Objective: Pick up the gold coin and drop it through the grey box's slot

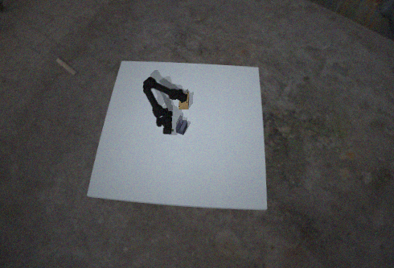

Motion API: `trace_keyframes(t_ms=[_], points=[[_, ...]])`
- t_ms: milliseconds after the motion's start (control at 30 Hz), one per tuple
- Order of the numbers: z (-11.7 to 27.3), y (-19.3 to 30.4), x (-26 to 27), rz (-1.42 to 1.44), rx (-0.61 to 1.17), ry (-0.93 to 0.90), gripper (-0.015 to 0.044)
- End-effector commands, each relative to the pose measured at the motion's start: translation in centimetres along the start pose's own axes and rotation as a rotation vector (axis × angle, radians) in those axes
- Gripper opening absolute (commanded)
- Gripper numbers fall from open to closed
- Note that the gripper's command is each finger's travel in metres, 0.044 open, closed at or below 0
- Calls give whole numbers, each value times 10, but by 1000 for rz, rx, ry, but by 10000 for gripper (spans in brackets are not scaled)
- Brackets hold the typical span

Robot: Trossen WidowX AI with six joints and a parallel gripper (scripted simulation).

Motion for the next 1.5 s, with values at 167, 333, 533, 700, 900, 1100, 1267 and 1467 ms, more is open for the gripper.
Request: trace_keyframes(t_ms=[167, 333, 533, 700, 900, 1100, 1267, 1467], points=[[-15, 0, 0, 7, -4, 1, 161], [-23, 0, 0, 7, -5, 1, 161], [-32, 0, -1, 7, -6, 1, 161], [-36, 0, -1, 7, -7, 2, 134], [-36, 0, -1, 7, -7, 2, 0], [-36, 0, -1, 7, -7, 2, 0], [-35, 0, -1, 7, -7, 1, 0], [-26, 1, 1, 11, -2, -1, 0]])
Point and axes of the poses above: the point midway between the two fingers, 35 mm back from their tips, its own z axis back along the fingers, its own x axis across the jaws, y = z × x, the point moved 3 cm from there along z, back along the fingers, and after that the axes turned 14 degrees about z, right-handed, at the moved point
